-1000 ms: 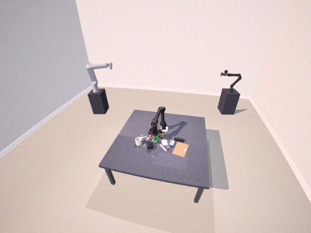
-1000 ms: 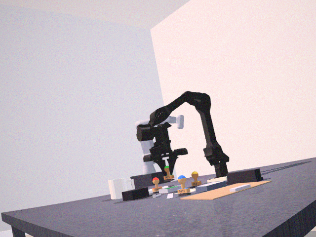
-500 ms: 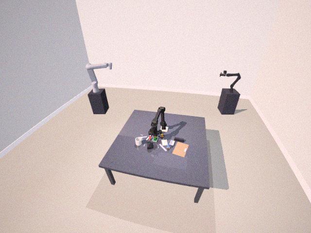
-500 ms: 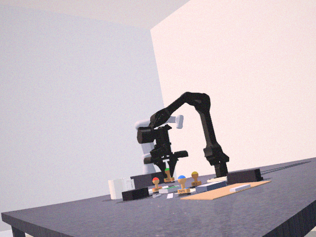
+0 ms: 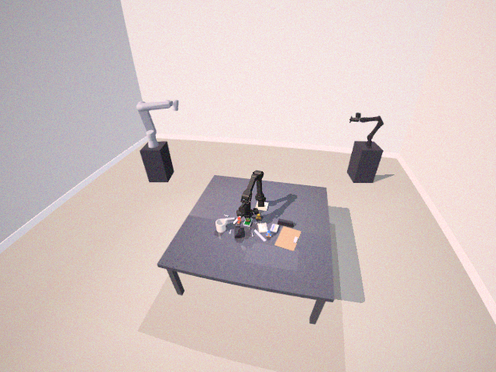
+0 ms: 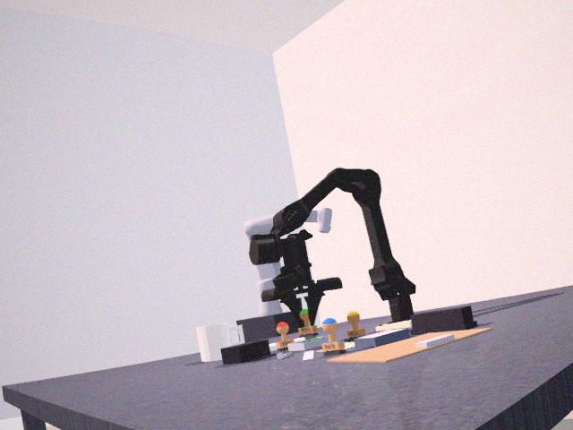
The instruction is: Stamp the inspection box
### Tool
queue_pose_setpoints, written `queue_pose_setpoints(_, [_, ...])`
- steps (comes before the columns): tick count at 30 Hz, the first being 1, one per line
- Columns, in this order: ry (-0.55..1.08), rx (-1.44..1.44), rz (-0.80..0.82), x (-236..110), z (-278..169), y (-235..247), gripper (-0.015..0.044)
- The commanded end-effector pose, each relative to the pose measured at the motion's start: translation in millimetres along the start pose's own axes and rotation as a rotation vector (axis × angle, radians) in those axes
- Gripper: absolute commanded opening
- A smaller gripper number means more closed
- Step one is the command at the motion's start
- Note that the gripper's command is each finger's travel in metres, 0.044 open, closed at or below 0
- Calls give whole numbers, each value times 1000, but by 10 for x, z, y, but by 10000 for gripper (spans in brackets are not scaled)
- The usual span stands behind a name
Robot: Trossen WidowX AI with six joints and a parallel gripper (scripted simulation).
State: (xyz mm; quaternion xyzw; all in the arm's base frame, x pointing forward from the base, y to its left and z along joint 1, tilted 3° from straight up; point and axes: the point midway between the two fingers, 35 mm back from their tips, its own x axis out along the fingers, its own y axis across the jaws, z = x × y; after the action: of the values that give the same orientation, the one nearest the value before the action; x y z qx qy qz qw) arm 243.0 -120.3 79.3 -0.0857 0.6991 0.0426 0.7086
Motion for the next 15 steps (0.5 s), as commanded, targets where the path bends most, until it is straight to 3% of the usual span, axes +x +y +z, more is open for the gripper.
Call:
queue_pose_setpoints(1, [2, -4, 6, 39, -11, 14, 0])
queue_pose_setpoints(15, [2, -3, 6, 83, -15, 16, 0])
